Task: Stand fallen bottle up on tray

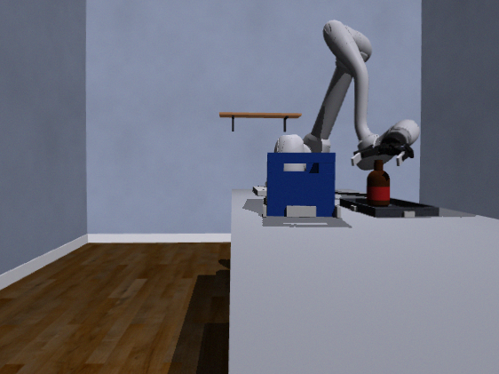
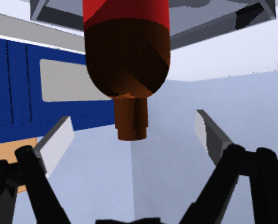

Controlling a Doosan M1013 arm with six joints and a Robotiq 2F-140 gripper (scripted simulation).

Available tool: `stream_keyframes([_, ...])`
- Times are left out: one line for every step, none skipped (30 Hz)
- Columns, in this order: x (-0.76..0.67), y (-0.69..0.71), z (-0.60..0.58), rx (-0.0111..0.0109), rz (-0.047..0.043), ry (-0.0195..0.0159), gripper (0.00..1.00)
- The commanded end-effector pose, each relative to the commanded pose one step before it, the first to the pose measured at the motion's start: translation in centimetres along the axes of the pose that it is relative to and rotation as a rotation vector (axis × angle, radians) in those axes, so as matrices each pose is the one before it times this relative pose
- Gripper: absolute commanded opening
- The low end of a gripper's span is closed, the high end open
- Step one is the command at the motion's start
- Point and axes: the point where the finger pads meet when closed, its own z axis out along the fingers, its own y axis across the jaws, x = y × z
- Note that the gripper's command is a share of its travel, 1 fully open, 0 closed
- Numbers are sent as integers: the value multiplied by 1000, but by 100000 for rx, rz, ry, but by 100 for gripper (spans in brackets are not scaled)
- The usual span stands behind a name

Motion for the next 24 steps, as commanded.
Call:
stream_keyframes([-370,1,-135,-1,2,10,100])
stream_keyframes([-139,0,-51,0,0,0,100])
stream_keyframes([-148,0,-54,0,0,0,100])
stream_keyframes([-157,0,-57,0,0,0,100])
stream_keyframes([-165,0,-60,0,0,0,100])
stream_keyframes([-172,0,-63,0,0,0,100])
stream_keyframes([-180,0,-66,0,0,0,100])
stream_keyframes([-187,0,-68,0,0,0,100])
stream_keyframes([-194,0,-71,0,0,0,100])
stream_keyframes([-201,0,-73,0,0,0,100])
stream_keyframes([-206,0,-75,0,0,0,100])
stream_keyframes([-212,1,-77,0,0,0,100])
stream_keyframes([-216,0,-79,0,0,0,100])
stream_keyframes([0,0,0,0,0,0,100])
stream_keyframes([0,0,0,0,0,0,100])
stream_keyframes([-221,0,-80,0,0,0,100])
stream_keyframes([-224,0,-82,0,0,0,100])
stream_keyframes([-228,0,-83,0,0,0,100])
stream_keyframes([-230,0,-84,0,0,0,100])
stream_keyframes([-232,0,-85,0,0,0,100])
stream_keyframes([-233,0,-85,0,0,0,100])
stream_keyframes([-234,0,-85,0,0,0,100])
stream_keyframes([-234,0,-85,0,0,0,100])
stream_keyframes([-234,0,-85,0,0,0,100])
